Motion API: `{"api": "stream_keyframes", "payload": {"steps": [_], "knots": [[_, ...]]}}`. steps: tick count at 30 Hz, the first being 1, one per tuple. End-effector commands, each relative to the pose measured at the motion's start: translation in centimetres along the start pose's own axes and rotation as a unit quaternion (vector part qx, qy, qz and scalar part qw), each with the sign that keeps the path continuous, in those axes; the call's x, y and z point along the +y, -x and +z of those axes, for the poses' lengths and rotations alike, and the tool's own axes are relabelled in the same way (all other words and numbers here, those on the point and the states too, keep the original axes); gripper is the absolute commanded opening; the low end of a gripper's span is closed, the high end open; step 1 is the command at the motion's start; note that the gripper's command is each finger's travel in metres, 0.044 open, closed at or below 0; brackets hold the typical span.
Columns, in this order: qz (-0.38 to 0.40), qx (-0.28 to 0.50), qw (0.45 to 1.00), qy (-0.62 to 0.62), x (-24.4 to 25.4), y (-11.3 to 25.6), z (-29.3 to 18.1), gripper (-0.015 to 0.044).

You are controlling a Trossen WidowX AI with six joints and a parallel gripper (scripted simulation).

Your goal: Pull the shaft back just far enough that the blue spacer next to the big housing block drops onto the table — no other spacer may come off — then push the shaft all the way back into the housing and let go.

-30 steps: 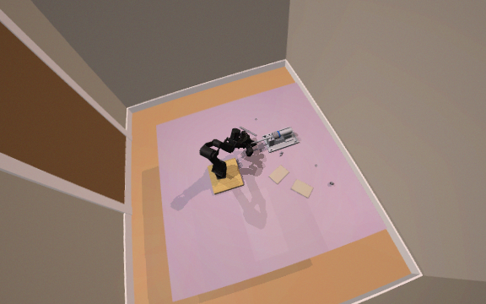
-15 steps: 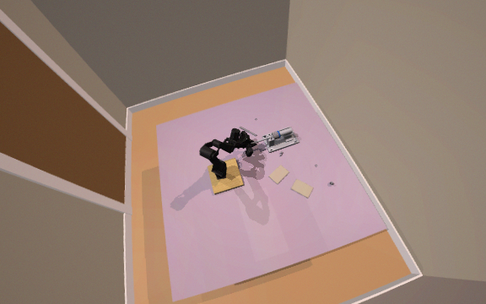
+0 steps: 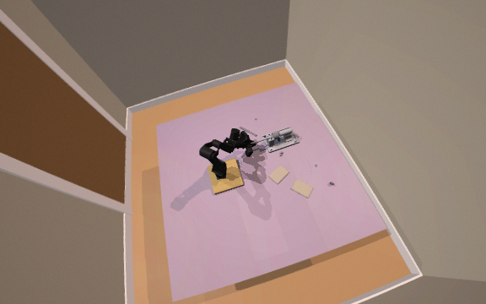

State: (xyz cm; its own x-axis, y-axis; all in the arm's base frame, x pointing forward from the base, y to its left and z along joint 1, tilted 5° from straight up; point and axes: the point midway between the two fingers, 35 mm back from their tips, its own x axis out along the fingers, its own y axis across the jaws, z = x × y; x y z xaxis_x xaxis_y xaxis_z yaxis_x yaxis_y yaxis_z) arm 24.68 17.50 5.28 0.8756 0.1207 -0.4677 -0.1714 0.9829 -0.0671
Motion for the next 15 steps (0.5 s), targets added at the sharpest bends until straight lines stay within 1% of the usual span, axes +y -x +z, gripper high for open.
{"api": "stream_keyframes", "payload": {"steps": [1, 15], "knots": [[-0.001, -0.001, 1.000, -0.002, -0.04, 0.05, -0.02, 0.0000], [-0.001, 0.000, 1.000, -0.001, 0.00, 0.05, -0.03, 0.0000]]}}
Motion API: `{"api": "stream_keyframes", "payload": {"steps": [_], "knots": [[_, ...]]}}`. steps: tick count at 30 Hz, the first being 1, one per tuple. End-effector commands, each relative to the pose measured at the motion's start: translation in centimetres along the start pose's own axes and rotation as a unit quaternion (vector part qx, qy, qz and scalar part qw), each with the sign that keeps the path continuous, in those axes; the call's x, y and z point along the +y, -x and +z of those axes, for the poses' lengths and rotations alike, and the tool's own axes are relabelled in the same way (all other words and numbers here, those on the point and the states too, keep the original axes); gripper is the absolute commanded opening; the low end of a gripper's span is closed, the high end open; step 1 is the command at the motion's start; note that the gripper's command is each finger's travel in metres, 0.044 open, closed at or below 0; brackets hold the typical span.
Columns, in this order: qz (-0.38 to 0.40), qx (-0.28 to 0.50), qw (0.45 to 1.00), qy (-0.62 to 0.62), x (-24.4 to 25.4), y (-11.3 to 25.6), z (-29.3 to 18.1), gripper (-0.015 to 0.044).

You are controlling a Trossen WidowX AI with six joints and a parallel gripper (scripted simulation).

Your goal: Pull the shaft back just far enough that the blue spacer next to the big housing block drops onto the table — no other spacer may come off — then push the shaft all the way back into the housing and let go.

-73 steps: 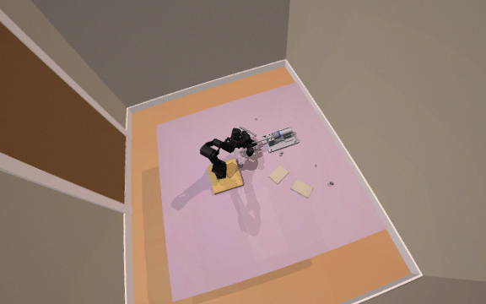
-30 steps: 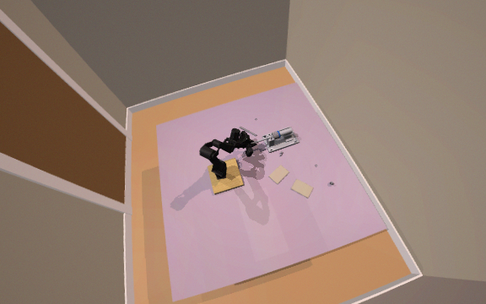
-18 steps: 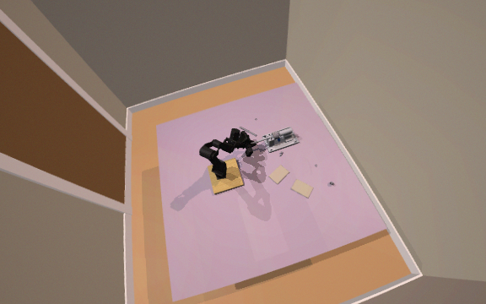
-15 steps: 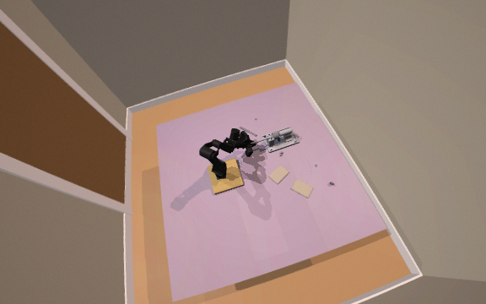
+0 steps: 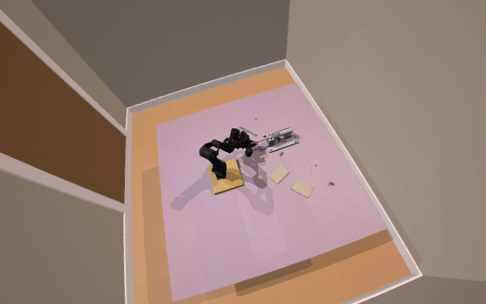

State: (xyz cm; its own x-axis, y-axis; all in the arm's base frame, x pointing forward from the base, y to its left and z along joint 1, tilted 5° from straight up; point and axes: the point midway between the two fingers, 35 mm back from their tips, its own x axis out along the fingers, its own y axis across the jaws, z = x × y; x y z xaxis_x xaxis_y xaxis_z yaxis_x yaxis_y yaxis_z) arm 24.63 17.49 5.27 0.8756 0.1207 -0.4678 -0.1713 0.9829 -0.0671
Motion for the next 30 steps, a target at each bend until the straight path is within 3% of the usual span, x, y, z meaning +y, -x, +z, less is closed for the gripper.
{"api": "stream_keyframes", "payload": {"steps": [1, 30], "knots": [[-0.001, 0.000, 1.000, -0.002, 0.00, -0.02, 0.01, 0.0000], [-0.001, -0.001, 1.000, -0.002, -0.01, -0.99, 0.65, 0.0000]]}}
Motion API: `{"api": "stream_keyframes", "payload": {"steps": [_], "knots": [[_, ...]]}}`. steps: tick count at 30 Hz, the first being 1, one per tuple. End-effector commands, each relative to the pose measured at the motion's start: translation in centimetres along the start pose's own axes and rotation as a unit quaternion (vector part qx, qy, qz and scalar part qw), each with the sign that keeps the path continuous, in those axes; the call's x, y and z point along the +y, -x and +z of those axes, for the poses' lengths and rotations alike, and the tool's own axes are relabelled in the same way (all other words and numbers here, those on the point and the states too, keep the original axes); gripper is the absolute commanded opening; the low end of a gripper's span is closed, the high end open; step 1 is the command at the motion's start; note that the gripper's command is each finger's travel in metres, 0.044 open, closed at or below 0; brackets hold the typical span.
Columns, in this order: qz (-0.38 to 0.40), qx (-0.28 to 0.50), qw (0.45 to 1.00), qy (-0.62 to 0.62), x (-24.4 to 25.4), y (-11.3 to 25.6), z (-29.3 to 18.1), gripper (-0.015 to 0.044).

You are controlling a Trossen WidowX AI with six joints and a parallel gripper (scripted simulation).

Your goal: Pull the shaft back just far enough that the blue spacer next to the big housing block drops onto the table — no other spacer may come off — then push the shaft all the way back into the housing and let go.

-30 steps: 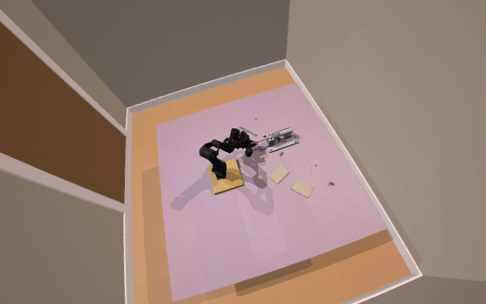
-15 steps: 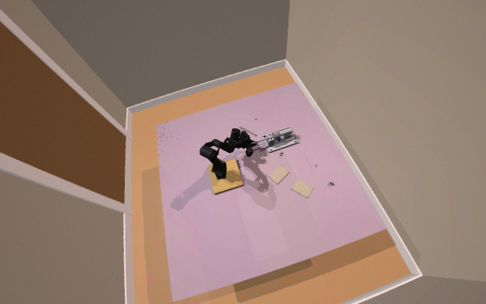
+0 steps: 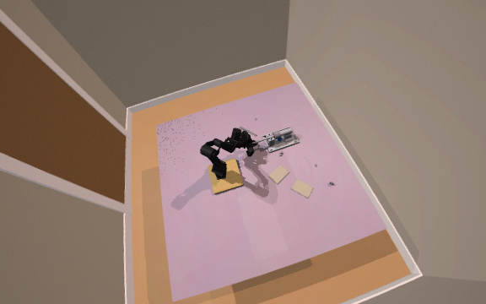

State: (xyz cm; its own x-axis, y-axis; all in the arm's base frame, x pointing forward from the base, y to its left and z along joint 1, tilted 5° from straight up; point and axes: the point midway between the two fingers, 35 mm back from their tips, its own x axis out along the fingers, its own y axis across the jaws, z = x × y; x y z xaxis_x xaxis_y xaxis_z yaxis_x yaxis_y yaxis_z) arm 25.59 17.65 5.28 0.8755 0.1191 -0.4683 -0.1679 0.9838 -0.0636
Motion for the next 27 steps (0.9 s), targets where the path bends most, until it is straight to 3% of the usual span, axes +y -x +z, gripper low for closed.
{"api": "stream_keyframes", "payload": {"steps": [1, 27], "knots": [[0.000, -0.002, 1.000, 0.000, 0.00, -0.17, 0.21, 0.0000], [0.000, -0.002, 1.000, 0.000, -0.02, -1.06, 0.74, 0.0000]]}}
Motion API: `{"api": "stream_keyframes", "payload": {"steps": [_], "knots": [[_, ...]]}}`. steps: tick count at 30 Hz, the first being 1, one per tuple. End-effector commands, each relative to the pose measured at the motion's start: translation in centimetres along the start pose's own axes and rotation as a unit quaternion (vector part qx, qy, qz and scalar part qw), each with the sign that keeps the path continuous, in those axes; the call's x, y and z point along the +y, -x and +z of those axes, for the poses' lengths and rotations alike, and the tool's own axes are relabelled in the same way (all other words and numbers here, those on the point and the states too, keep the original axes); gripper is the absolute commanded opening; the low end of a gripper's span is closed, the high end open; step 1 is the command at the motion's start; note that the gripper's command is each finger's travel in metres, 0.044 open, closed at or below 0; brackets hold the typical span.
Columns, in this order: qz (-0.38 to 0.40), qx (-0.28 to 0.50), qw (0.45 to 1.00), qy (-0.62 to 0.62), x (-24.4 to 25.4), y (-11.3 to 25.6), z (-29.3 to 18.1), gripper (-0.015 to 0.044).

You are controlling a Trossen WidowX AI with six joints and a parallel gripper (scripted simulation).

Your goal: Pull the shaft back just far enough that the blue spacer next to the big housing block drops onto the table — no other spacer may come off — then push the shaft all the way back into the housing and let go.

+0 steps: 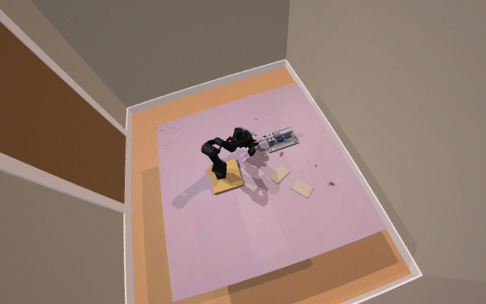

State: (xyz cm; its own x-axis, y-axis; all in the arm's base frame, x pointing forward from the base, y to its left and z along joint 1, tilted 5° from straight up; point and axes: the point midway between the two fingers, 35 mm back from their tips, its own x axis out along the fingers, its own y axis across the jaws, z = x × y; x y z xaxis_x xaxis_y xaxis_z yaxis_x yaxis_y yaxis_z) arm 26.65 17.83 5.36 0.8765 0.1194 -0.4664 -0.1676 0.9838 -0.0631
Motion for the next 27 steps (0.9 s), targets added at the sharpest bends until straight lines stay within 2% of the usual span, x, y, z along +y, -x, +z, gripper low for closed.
{"api": "stream_keyframes", "payload": {"steps": [1, 27], "knots": [[-0.001, -0.001, 1.000, 0.000, -0.02, -0.18, 0.19, 0.0000], [-0.001, -0.002, 1.000, 0.000, -0.04, -1.07, 0.72, 0.0000]]}}
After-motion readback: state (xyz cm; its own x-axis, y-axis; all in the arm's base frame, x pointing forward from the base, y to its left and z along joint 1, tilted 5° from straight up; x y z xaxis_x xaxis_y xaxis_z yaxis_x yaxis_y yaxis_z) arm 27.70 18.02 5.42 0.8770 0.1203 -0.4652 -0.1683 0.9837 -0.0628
